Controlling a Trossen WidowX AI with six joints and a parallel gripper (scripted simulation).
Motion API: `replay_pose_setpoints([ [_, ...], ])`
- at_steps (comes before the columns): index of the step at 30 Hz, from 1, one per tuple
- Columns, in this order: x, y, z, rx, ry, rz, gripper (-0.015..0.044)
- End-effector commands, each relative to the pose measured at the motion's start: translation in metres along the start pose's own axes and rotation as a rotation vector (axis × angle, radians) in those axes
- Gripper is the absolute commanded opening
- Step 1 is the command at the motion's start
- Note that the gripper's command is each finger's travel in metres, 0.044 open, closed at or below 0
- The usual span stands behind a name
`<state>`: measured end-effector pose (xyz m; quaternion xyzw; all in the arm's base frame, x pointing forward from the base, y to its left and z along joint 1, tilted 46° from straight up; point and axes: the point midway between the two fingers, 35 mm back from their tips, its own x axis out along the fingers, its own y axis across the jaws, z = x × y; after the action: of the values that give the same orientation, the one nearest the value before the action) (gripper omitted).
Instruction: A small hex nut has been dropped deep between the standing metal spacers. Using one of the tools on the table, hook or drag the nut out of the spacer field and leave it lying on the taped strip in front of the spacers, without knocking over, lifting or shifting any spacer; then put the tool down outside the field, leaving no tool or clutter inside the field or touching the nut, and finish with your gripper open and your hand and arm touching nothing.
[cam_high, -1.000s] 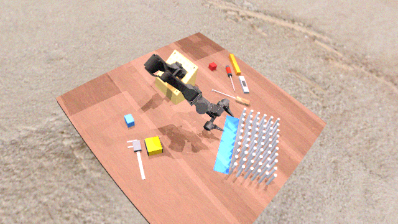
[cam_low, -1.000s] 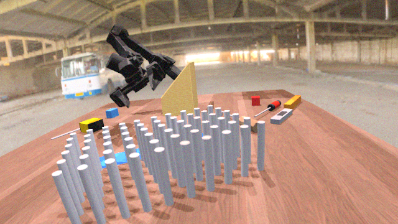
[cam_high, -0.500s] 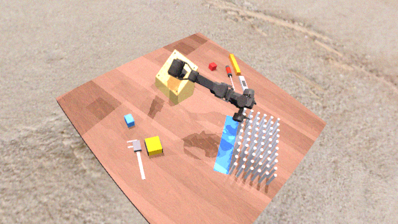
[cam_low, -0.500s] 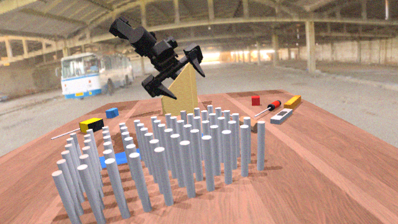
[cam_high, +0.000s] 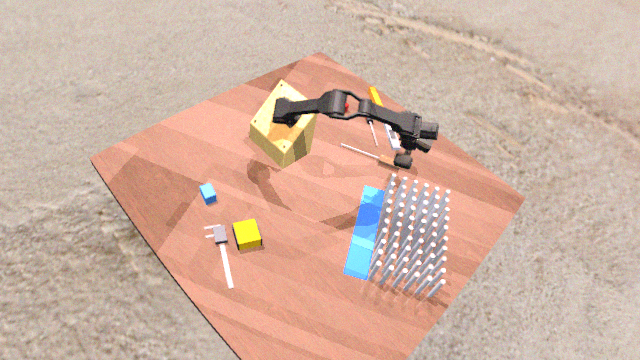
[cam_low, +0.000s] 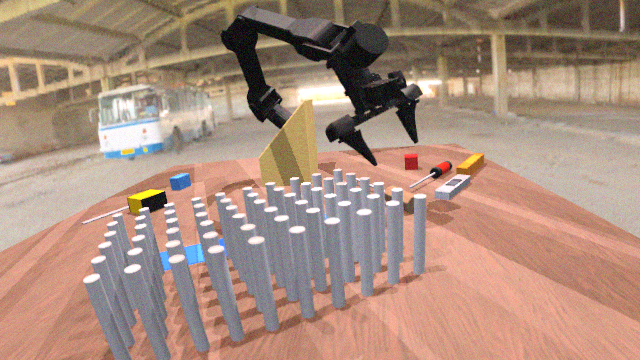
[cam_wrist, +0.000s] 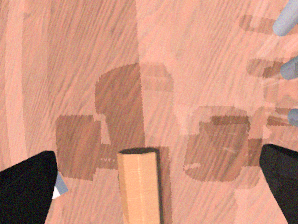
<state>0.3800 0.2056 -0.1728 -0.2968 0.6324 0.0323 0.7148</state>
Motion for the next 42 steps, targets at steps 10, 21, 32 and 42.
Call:
replay_pose_setpoints([
  [10,0.046,0.031,-0.064,-0.100,0.291,-0.325,0.0440],
  [21,0.047,0.036,-0.069,-0.100,0.291,-0.324,0.0440],
  [32,0.044,0.035,-0.075,-0.793,0.383,-0.154,0.0440],
  [42,0.039,0.033,-0.082,-1.725,0.398,0.103,0.0440],
])
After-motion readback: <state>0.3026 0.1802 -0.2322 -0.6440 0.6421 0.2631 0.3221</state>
